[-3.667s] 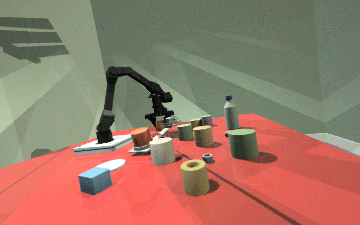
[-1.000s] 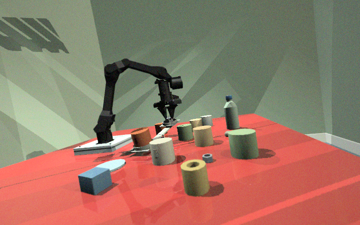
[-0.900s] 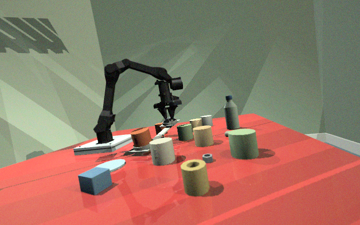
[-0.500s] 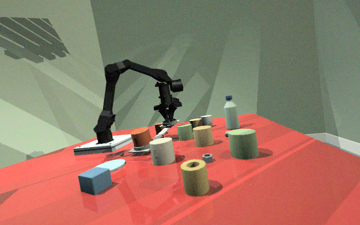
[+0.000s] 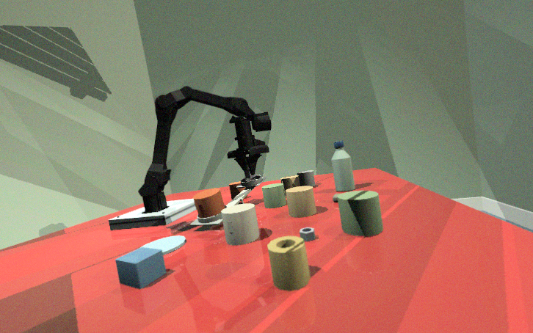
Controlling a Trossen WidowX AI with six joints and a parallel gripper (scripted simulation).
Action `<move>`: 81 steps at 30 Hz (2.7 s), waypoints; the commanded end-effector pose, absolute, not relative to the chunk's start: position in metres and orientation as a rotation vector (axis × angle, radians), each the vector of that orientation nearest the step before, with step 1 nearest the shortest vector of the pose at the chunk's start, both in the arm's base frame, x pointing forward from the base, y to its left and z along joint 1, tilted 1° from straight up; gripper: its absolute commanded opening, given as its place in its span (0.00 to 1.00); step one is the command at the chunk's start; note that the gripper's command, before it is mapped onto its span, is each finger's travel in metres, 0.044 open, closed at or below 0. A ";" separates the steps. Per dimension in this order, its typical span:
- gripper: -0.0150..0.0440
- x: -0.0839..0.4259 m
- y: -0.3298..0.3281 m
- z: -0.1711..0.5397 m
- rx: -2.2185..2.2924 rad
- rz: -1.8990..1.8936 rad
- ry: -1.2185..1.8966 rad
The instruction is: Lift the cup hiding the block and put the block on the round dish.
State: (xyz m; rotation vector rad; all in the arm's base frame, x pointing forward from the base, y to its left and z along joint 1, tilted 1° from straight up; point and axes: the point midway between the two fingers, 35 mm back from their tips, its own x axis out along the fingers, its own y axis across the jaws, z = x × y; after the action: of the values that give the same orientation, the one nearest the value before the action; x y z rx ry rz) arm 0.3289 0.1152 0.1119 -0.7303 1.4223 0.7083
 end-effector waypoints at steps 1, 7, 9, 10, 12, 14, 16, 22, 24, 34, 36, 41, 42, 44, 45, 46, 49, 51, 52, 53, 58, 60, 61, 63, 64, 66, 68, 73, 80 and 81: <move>0.25 0.331 0.116 0.131 -0.732 0.708 1.410; 0.25 0.329 0.116 0.158 -0.732 0.708 1.410; 0.25 0.328 0.116 0.167 -0.732 0.708 1.411; 0.25 0.328 0.116 0.171 -0.732 0.708 1.411; 0.25 0.326 0.115 0.180 -0.732 0.708 1.411; 0.25 0.325 0.115 0.186 -0.732 0.708 1.411; 0.25 0.325 0.115 0.187 -0.732 0.708 1.411; 0.25 0.330 0.100 0.184 -0.730 0.706 1.408; 0.25 0.333 0.093 0.182 -0.729 0.705 1.407; 0.25 0.340 0.060 0.175 -0.734 0.708 1.398; 0.25 0.341 0.054 0.174 -0.735 0.709 1.396; 0.25 0.343 0.038 0.171 -0.739 0.711 1.391; 0.25 0.343 0.035 0.170 -0.740 0.711 1.390; 0.25 0.344 0.028 0.169 -0.742 0.712 1.388; 0.25 0.344 0.025 0.168 -0.743 0.712 1.387; 0.25 0.344 0.022 0.168 -0.743 0.712 1.386; 0.25 0.344 0.011 0.165 -0.737 0.704 1.387; 0.25 0.344 0.004 0.164 -0.733 0.699 1.387; 0.25 0.344 0.000 0.163 -0.730 0.696 1.388; 0.25 0.344 -0.003 0.162 -0.728 0.693 1.388; 0.25 0.343 -0.021 0.159 -0.725 0.683 1.389; 0.25 0.342 -0.028 0.157 -0.728 0.682 1.389; 0.25 0.342 -0.032 0.156 -0.729 0.681 1.389; 0.25 0.341 -0.039 0.154 -0.732 0.680 1.390; 0.25 0.340 -0.042 0.154 -0.733 0.679 1.390; 0.25 0.339 -0.049 0.152 -0.736 0.678 1.391; 0.25 0.338 -0.056 0.150 -0.737 0.678 1.392; 0.25 0.334 -0.074 0.145 -0.740 0.677 1.395; 0.25 0.327 -0.098 0.139 -0.734 0.671 1.400; 0.25 0.326 -0.101 0.138 -0.733 0.669 1.400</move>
State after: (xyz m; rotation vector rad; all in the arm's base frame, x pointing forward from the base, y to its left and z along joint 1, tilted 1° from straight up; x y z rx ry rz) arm 0.3282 -0.0925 0.1399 -0.7314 1.4028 0.6717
